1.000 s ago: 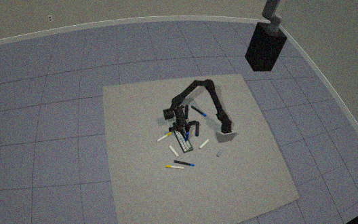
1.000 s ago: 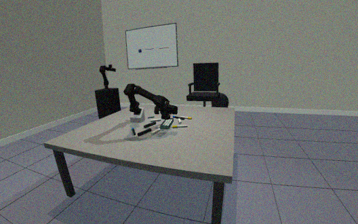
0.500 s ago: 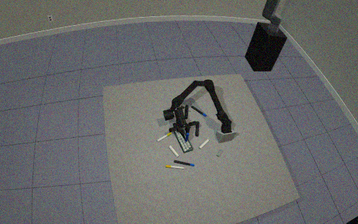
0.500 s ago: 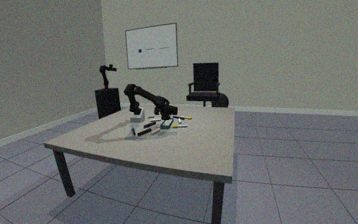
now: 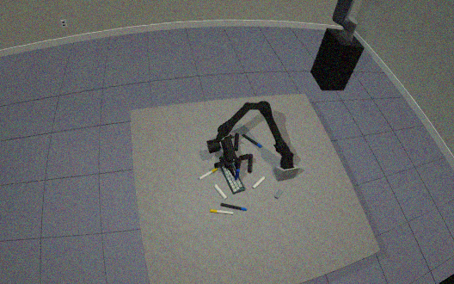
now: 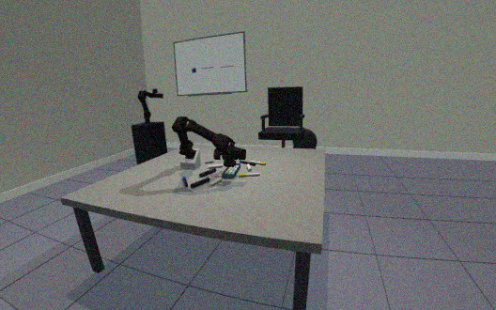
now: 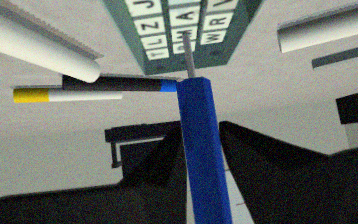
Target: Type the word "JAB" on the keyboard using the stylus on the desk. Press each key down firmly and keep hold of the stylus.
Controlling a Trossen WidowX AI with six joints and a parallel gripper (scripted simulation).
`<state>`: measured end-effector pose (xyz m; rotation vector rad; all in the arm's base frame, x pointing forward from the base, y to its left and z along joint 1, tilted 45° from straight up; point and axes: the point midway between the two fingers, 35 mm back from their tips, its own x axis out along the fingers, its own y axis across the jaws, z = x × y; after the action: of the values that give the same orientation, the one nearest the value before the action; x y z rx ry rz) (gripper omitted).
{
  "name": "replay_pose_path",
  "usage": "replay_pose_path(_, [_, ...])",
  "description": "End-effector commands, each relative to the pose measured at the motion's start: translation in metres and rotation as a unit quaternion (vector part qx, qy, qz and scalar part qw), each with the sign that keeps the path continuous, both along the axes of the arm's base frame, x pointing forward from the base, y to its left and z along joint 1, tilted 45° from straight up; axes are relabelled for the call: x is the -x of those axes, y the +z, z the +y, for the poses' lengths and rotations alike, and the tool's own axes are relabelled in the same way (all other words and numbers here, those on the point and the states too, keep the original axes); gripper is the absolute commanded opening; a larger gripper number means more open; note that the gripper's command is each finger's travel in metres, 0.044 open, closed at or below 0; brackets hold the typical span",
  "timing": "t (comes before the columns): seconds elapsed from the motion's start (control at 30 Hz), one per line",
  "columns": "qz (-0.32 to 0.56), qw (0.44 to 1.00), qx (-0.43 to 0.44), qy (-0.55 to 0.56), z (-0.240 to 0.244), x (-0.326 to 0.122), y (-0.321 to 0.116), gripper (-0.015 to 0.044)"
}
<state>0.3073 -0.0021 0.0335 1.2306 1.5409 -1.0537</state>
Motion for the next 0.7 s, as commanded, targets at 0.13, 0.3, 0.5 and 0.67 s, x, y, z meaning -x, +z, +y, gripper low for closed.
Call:
replay_pose_path(0.13, [0.0,1.0,0.002,0.001,-0.0033,0.0,-0.0027,0.0081])
replay_pose_path(0.3, [0.0,1.0,0.002,0.001,-0.0041,0.0,-0.0034,0.0081])
replay_pose_path(0.5, [0.0,1.0,0.002,0.001,-0.0048,0.0,-0.0041,0.0081])
replay_pose_path(0.67, [0.0,1.0,0.002,0.001,-0.006,-0.0001,-0.0054,0.0081])
